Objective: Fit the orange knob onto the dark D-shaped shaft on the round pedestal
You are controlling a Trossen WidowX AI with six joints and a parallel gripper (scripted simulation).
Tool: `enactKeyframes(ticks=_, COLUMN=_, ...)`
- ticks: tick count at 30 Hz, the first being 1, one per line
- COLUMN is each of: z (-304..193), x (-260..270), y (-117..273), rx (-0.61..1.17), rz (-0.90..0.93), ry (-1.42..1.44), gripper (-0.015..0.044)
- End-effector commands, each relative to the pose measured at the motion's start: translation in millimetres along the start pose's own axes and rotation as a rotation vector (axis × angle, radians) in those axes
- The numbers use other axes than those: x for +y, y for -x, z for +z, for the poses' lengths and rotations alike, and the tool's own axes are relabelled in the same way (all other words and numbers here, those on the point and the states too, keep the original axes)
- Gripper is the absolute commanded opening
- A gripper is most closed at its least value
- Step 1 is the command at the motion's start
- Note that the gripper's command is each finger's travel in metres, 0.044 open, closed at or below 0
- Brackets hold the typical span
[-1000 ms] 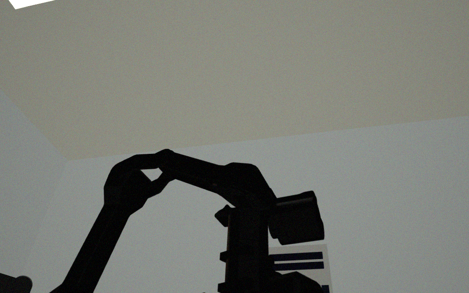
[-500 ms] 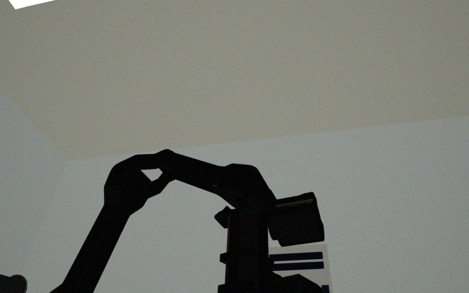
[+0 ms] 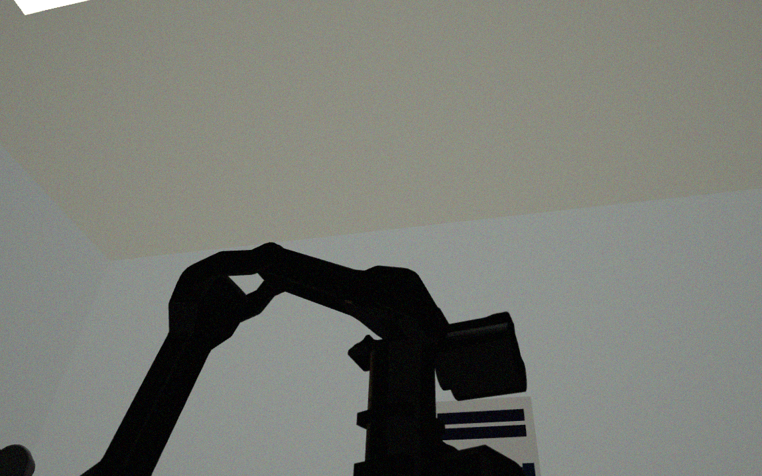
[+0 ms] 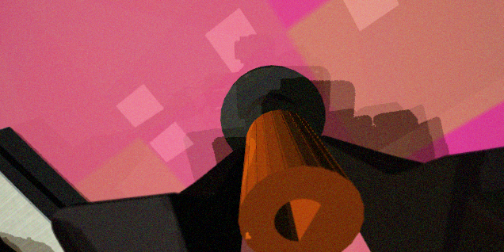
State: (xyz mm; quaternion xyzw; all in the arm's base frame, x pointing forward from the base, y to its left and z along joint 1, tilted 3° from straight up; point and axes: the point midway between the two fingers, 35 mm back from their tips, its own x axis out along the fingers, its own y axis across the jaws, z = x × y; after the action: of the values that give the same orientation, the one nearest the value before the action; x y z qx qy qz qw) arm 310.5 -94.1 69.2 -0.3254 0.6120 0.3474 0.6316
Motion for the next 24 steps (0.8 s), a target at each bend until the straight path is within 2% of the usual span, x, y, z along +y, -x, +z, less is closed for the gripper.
enactKeyframes(ticks=1, z=-0.3, x=0.6, y=2.4, rx=0.000, rz=-0.001, ry=0.007, gripper=0.0000)
enactKeyframes(ticks=7, z=-0.1, x=0.1, y=5.2, rx=0.000, rz=-0.001, ry=0.033, gripper=0.0000)
enactKeyframes(ticks=13, z=0.3, x=-1.3, y=3.9, rx=0.000, rz=-0.001, ry=0.216, gripper=0.0000)
enactKeyframes(ticks=24, z=-0.1, x=0.0, y=0.3, rx=0.000, rz=-0.001, ry=0.216, gripper=0.0000)
